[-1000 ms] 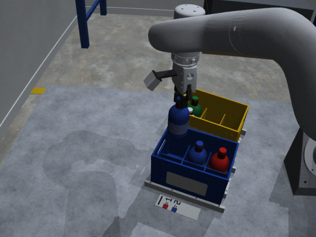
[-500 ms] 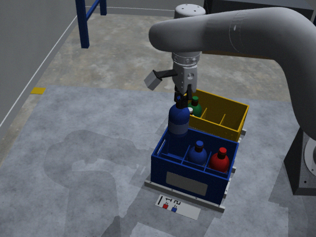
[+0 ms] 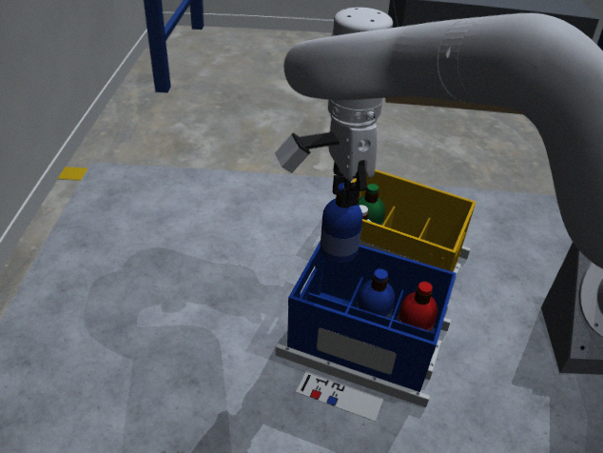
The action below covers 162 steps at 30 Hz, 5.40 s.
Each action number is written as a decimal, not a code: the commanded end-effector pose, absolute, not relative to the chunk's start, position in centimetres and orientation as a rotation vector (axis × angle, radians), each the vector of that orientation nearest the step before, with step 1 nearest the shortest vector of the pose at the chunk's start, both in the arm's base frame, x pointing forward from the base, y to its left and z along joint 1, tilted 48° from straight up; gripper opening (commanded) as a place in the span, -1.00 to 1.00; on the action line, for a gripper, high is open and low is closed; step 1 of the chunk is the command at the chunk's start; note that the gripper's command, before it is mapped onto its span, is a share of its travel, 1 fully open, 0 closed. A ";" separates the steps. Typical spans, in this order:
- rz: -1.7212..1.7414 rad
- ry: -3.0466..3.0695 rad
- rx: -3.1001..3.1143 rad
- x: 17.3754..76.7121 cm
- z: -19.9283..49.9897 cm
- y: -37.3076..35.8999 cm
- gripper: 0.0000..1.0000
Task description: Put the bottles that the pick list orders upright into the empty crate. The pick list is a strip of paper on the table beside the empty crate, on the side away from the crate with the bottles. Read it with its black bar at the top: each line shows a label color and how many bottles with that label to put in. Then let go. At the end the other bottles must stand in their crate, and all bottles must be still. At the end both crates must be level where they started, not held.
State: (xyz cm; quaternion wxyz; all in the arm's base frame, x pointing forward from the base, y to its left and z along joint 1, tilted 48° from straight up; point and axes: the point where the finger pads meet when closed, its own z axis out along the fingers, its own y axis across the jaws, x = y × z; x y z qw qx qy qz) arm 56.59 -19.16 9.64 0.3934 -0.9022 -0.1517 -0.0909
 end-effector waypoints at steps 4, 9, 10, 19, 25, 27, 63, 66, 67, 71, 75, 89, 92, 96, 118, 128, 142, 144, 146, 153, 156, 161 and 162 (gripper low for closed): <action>-0.233 -0.385 -2.291 56.6 9.7 -19.3 -1.00; -0.233 -0.385 -2.291 56.6 9.7 -19.3 -1.00; -0.233 -0.385 -2.291 56.6 9.7 -19.3 -1.00; -0.233 -0.385 -2.291 56.6 9.3 -18.8 -1.00; -0.233 -0.385 -2.291 56.7 8.9 -18.4 -1.00; -0.233 -0.385 -2.291 56.7 8.7 -18.3 -1.00; -0.233 -0.385 -2.291 56.8 6.6 -15.9 -1.00; -0.233 -0.385 -2.291 56.8 6.4 -15.7 -1.00; -0.233 -0.385 -2.291 56.8 6.3 -15.6 -1.00; -0.233 -0.385 -2.291 56.8 6.2 -15.5 -1.00; -0.233 -0.385 -2.291 56.9 5.9 -15.2 -1.00; -0.233 -0.385 -2.291 56.9 5.1 -14.3 -1.00; -0.233 -0.385 -2.291 56.9 4.9 -14.1 -1.00; -0.233 -0.385 -2.291 56.9 4.6 -13.8 -1.00; -0.233 -0.385 -2.291 57.0 3.3 -12.3 -1.00; -0.233 -0.385 -2.291 57.1 2.7 -11.7 -1.00; -0.233 -0.385 -2.291 57.1 1.9 -10.8 -1.00; -0.233 -0.385 -2.291 57.1 1.8 -10.7 -1.00; -0.233 -0.385 -2.291 57.2 1.6 -10.5 -1.00; -0.233 -0.385 -2.291 57.2 1.2 -10.0 -1.00; -0.233 -0.385 -2.290 57.2 1.1 -9.9 -1.00; -0.233 -0.385 -2.290 57.2 0.8 -9.6 -1.00; -0.233 -0.385 -2.290 57.2 0.7 -9.5 -1.00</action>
